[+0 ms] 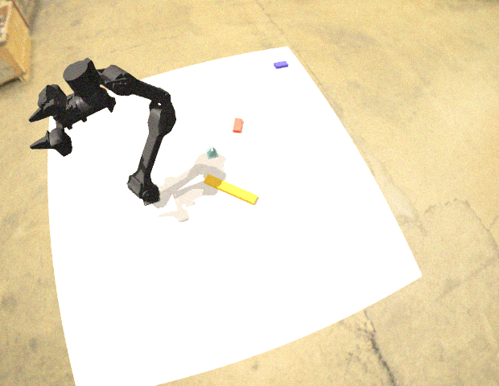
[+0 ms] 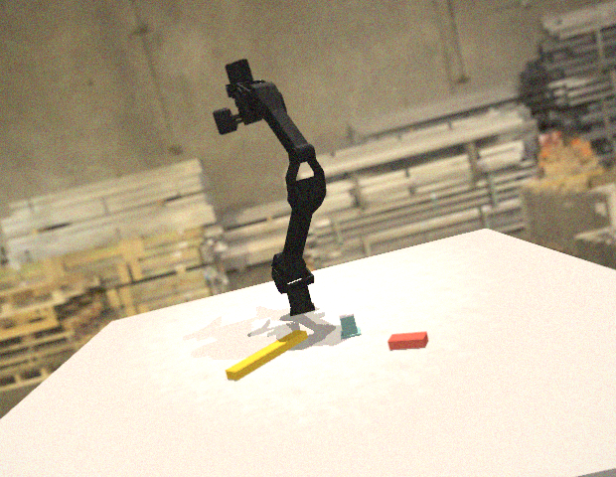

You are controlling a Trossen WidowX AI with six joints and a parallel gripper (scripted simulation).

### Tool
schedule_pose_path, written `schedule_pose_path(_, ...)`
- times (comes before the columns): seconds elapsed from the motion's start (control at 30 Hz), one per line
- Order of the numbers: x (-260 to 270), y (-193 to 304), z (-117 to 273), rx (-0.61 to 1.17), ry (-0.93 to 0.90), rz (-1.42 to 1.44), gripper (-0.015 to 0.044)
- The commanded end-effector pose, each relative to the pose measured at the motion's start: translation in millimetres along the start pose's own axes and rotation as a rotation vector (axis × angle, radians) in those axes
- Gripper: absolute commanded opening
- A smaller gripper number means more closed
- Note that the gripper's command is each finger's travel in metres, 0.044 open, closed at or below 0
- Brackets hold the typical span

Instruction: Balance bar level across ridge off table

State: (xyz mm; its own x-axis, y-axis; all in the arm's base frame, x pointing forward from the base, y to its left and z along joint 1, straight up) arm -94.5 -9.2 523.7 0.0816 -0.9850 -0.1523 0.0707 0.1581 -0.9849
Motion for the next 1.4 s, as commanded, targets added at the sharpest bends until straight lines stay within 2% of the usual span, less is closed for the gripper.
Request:
schedule_pose_path(0.0,1,0,0,0.001,-0.003,0.0,0.0374)
schedule_pose_path(0.07,5,1,-4,0.008,-0.028,0.003,0.0321)
schedule_pose_path(0.1,8,2,-6,0.013,-0.047,0.005,0.0315)
schedule_pose_path(0.77,82,19,-32,0.116,-0.414,0.083,0.0315)
schedule_pose_path(1.37,153,38,-22,0.195,-0.727,0.143,0.0315)
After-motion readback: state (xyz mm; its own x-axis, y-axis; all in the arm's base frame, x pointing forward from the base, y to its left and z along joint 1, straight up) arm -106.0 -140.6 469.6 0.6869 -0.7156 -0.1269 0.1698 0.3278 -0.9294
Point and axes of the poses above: the point midway between the two fingers, 35 mm back from their tips, its own z axis back along the fingers, its own x axis across the jaws, y = z × x, the point moved 6 cm from there along z, back along the fingers, and after that the axes turned 5 degrees about z, right-handed, at the moved point
